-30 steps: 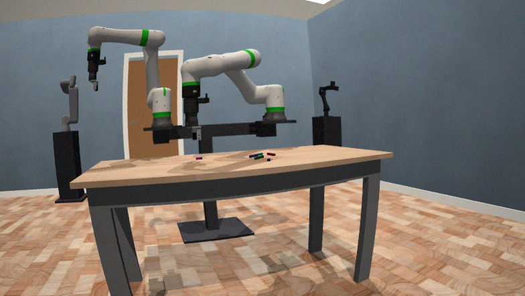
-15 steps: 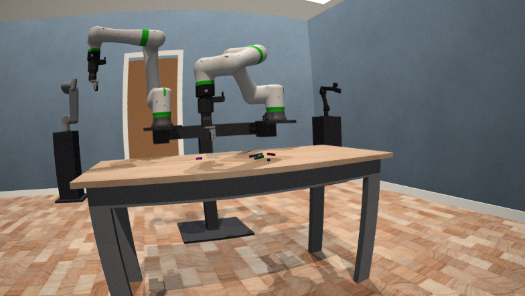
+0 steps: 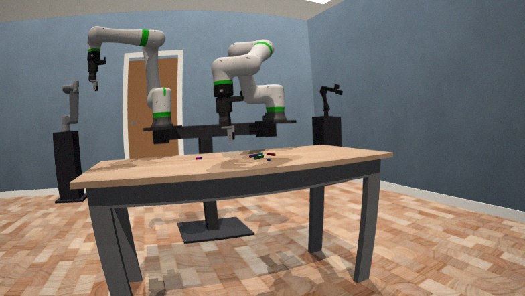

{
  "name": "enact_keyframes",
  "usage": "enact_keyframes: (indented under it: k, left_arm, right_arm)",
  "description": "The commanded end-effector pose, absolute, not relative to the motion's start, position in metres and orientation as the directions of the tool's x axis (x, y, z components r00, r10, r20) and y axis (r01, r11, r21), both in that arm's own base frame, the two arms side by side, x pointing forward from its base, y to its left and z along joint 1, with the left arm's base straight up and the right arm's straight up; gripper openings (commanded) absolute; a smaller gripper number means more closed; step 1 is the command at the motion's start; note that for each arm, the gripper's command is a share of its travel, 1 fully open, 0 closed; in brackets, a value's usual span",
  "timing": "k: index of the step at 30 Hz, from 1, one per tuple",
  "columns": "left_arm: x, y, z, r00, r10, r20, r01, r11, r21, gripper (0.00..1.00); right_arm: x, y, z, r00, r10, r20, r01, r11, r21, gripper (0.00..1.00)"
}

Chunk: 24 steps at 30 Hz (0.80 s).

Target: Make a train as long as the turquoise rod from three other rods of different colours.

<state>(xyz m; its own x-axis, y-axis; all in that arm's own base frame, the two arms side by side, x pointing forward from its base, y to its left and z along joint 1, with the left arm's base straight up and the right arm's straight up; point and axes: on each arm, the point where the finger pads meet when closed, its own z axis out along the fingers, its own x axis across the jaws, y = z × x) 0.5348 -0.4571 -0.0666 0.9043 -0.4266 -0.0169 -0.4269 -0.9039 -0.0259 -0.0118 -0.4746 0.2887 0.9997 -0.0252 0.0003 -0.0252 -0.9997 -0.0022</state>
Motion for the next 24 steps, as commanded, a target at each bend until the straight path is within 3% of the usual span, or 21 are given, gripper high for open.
enact_keyframes:
  k: [1, 24]
  left_arm:
    - [0.542, -0.429, -0.066, 0.836, -0.548, 0.002, -0.548, -0.836, 0.0, 1.0]
    - [0.535, -0.306, -0.077, 0.391, -0.92, 0.001, -0.92, -0.391, -0.001, 1.0]
  right_arm:
    - [-0.012, -0.475, 0.29, 1.0, -0.025, 0.0, -0.025, -1.0, 0.0, 1.0]
    - [-0.012, -0.475, 0.29, 1.0, -0.025, 0.0, -0.025, -1.0, 0.0, 1.0]
